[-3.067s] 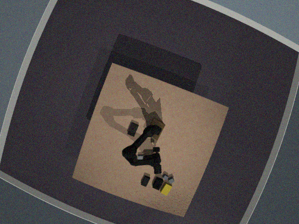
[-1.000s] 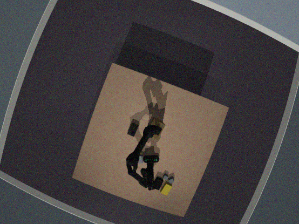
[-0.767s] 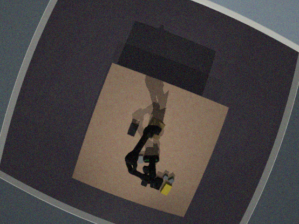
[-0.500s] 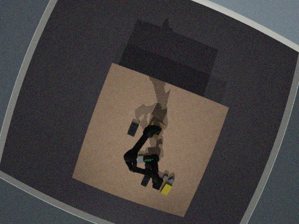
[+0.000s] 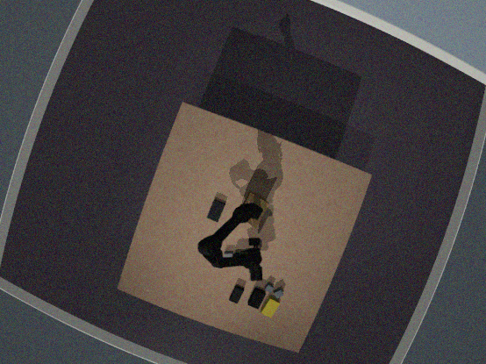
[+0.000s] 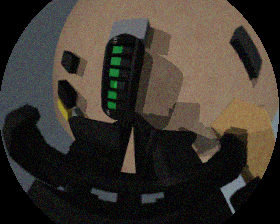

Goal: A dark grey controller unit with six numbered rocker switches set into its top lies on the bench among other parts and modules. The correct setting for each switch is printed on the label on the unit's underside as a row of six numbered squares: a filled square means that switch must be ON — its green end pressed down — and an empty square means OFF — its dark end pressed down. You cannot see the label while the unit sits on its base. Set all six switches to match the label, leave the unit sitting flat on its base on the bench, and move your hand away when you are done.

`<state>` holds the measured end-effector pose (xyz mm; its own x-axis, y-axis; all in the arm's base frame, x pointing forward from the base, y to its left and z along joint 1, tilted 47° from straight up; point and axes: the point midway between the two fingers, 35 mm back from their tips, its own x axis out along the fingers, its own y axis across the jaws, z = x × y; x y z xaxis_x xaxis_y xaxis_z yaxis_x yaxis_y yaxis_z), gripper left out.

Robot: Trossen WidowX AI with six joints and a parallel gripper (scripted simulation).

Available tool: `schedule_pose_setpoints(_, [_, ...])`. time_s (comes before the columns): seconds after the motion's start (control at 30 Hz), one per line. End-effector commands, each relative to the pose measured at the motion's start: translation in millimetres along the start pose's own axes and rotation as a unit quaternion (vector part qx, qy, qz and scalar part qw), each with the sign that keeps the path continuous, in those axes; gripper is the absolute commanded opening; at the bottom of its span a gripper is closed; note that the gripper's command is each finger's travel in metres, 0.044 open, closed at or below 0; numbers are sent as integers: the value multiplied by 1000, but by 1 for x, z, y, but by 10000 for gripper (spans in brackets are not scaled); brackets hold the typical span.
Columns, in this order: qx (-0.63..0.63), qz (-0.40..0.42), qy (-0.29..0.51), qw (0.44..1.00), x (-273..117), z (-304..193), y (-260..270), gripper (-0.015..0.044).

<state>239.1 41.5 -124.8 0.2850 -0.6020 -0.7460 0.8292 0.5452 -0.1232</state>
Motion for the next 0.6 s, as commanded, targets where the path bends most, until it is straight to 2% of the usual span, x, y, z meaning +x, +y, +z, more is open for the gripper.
schedule_pose_setpoints(0.0, [-1, 12, 2, 1000, -2, -2, -7, 0])
schedule_pose_setpoints(0.23, [1, 10, 0, 1000, -1, -2, -5, 0])
schedule_pose_setpoints(0.57, [4, -50, 31, 998, -3, 32, 32, 263])
